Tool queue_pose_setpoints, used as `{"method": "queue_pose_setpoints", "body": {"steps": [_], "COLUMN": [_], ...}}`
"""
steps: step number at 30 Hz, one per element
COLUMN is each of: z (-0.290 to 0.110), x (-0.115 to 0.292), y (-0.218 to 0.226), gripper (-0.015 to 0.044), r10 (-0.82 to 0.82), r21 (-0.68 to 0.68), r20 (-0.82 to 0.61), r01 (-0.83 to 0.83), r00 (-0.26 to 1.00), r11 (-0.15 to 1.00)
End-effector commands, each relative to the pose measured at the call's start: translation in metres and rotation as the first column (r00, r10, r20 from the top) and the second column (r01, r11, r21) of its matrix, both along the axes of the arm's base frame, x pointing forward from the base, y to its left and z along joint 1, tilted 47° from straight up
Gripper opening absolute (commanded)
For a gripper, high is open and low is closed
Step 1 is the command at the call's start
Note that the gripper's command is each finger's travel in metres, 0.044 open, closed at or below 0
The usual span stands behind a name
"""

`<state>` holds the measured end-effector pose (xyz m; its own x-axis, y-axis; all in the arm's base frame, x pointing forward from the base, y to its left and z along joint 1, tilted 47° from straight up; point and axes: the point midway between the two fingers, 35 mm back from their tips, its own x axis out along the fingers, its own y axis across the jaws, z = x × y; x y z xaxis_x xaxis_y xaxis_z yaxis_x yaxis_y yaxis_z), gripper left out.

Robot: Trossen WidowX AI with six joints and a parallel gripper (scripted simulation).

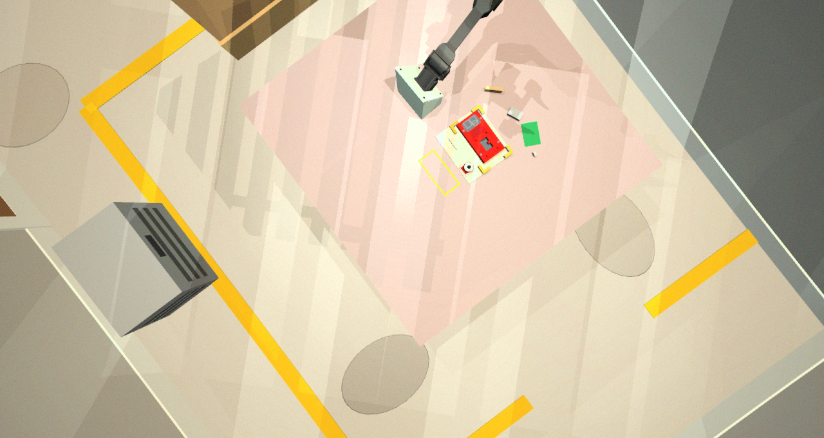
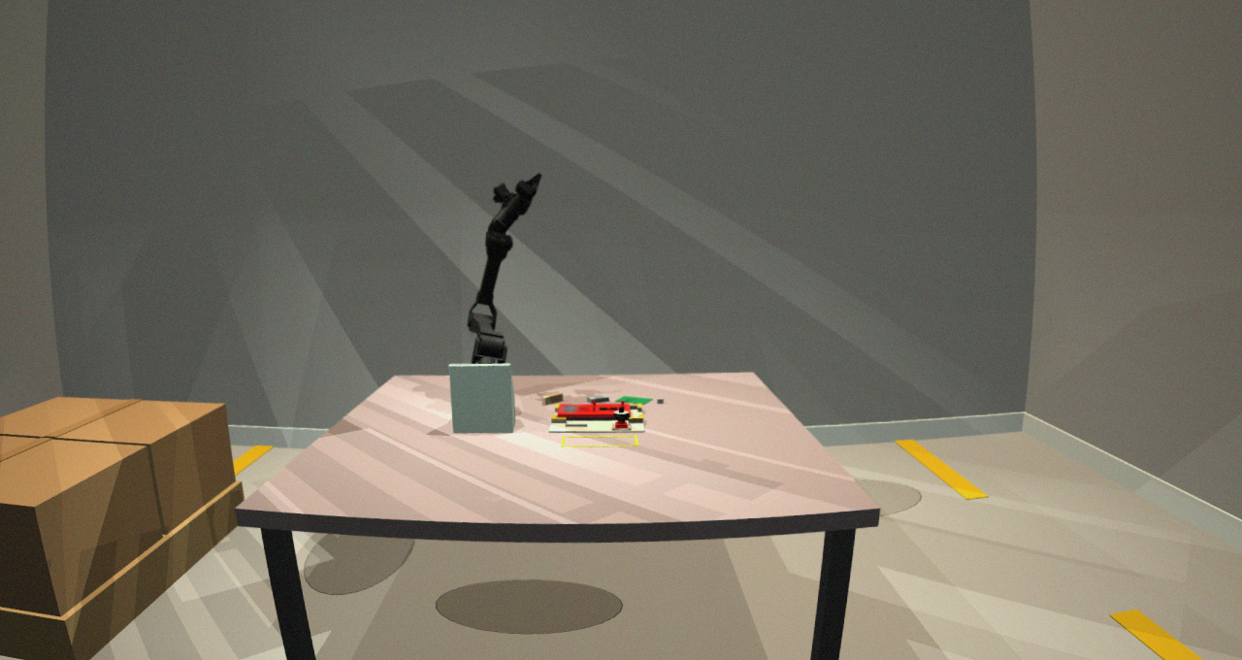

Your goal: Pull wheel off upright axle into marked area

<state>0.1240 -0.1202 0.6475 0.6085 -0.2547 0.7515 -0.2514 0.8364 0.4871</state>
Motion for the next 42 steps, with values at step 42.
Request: {"method": "queue_pose_setpoints", "body": {"steps": [42], "z": [-0.279], "x": [0.249], "y": [-0.123], "gripper": [0.03], "r10": [0.232], "r21": [0.247], "r20": [-0.808], "r01": [-0.045], "r00": [0.542], "r11": [0.968]}}
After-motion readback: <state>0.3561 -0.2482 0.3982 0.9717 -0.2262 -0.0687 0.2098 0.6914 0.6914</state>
